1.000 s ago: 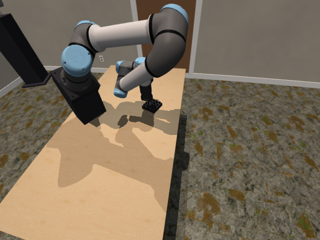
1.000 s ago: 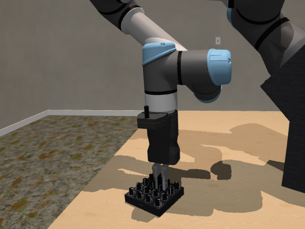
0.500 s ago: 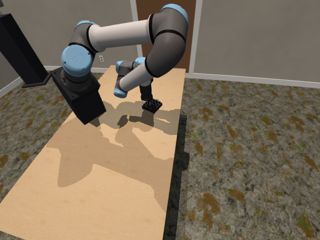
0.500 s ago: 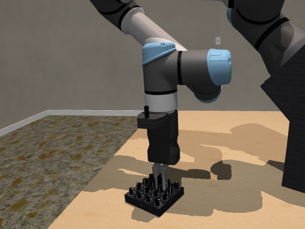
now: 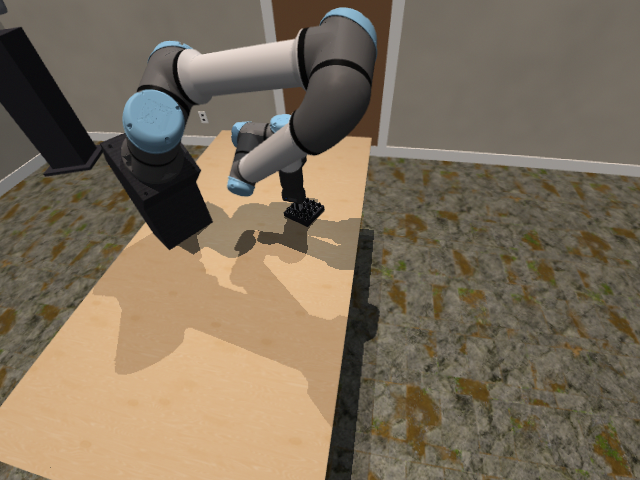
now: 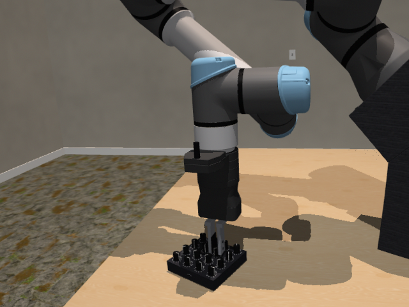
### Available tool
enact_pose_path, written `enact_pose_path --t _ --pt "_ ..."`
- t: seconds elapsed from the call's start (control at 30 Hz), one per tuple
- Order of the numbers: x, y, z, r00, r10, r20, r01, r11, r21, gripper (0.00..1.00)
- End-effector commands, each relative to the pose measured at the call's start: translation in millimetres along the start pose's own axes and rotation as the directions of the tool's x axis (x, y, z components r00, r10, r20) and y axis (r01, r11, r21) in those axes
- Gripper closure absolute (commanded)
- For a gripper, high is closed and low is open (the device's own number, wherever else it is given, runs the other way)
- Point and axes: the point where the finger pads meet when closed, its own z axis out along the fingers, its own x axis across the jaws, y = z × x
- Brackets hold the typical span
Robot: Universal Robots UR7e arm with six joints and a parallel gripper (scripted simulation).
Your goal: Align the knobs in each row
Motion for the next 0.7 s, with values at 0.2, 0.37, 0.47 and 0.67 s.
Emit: enact_pose_path --t 0.2,0.37,0.47,0.67 --pt "0.2 -0.2 -0.4 1.000 -0.013 -0.001 0.013 1.000 0.000 0.70" --pt "0.2 -0.2 -0.4 1.000 -0.028 -0.001 0.028 1.000 0.000 0.70" --pt "0.2 -0.2 -0.4 0.999 -0.049 -0.001 0.049 0.999 0.000 0.70" --pt "0.2 -0.2 -0.4 0.994 -0.112 -0.001 0.112 0.994 0.000 0.70"
